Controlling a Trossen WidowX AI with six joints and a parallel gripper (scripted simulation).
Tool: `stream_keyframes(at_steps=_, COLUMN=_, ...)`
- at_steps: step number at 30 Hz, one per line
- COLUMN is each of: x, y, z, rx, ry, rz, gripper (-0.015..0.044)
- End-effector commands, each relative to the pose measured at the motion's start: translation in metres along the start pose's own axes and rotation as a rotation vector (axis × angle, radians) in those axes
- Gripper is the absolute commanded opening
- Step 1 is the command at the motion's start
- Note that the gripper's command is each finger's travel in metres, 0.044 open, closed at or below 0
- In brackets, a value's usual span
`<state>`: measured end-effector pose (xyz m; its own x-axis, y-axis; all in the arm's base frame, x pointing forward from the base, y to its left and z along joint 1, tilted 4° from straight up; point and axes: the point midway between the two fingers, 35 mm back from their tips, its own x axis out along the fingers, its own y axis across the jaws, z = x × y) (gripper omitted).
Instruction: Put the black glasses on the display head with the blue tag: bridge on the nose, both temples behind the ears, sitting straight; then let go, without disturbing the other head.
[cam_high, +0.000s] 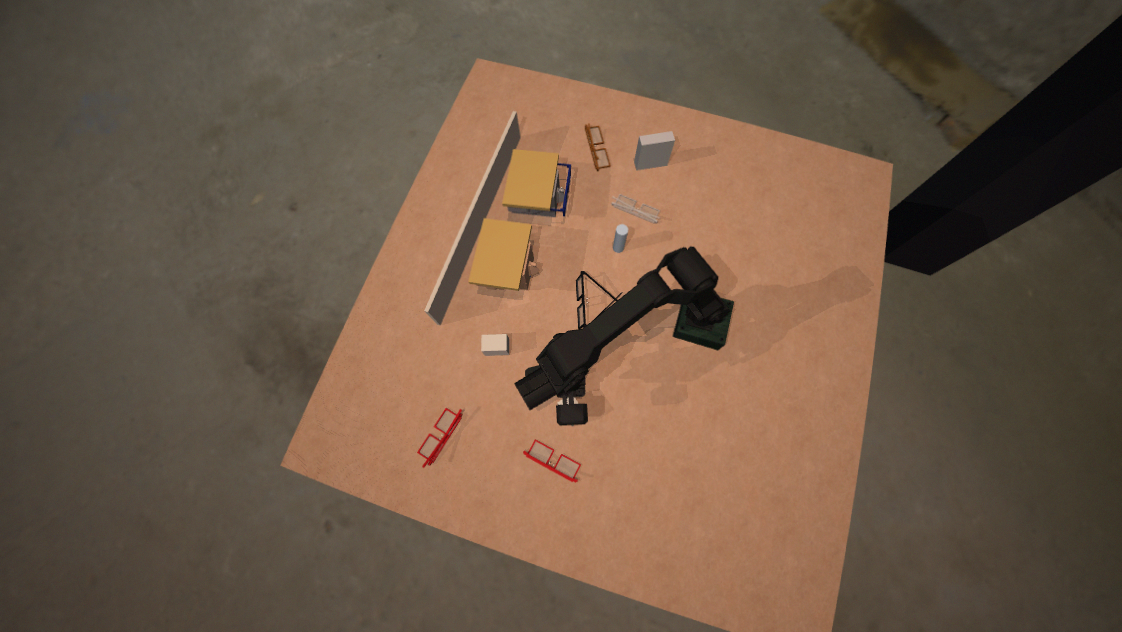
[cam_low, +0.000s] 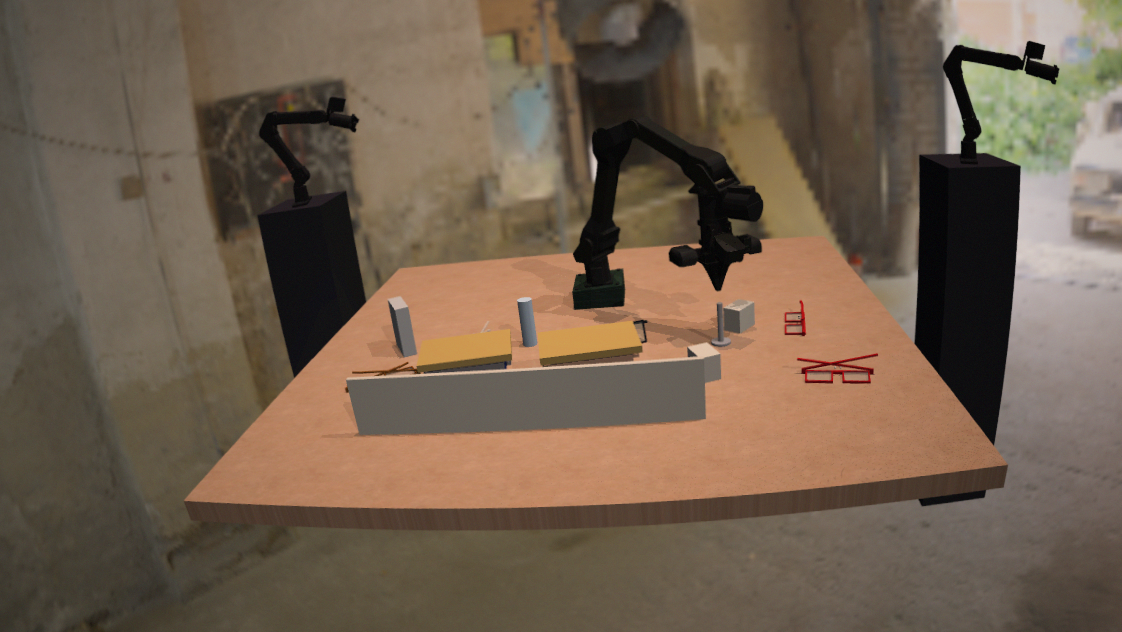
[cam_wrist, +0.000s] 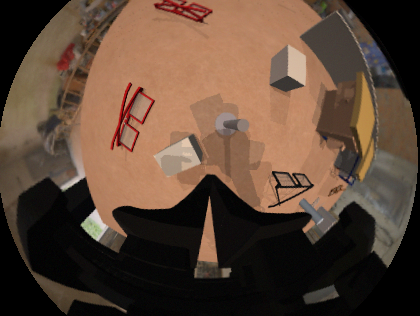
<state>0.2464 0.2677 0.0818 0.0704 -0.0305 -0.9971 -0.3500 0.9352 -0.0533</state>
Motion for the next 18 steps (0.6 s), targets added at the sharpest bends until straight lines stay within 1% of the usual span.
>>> stream_keyframes(at_steps=1, x=0.002, y=0.0, z=-0.001, rx=0.012, ry=0.001, rz=-0.002, gripper=0.0)
stream_keyframes(at_steps=18, x=0.029, y=0.0, z=0.0, rx=0.012, ry=0.001, rz=-0.002, gripper=0.0)
